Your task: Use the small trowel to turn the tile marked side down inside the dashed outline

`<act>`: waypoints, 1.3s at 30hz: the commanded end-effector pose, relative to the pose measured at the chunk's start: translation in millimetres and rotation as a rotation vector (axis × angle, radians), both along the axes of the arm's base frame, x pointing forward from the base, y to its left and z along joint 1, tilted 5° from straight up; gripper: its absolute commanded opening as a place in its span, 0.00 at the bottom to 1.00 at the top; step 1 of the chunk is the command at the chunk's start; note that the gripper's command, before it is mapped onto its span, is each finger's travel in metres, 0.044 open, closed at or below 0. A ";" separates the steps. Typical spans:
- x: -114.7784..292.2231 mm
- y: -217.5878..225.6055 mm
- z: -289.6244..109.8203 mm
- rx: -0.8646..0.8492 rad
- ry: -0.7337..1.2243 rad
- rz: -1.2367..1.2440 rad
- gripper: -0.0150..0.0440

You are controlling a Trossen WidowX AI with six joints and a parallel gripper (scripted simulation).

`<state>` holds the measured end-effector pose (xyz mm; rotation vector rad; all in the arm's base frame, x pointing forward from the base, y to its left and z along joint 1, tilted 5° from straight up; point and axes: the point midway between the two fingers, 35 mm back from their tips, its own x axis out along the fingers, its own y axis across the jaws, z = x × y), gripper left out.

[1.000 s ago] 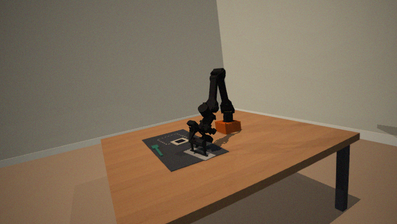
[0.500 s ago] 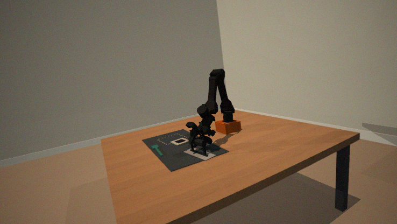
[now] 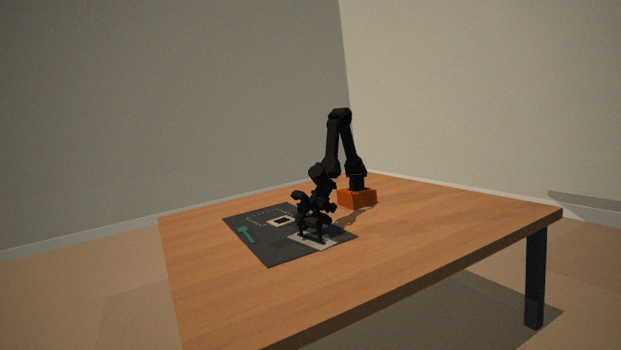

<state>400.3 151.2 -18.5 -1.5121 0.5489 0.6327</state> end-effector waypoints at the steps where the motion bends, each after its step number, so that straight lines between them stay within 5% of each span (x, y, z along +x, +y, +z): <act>1: 0.6 1.0 -0.7 0.002 0.001 0.006 0.26; 15: 3.9 0.5 59.5 0.000 -0.001 0.000 0.25; 28: 3.7 -0.5 60.2 0.001 0.000 -0.001 0.25; 39: -8.1 -58.5 54.5 0.052 0.008 -0.043 0.25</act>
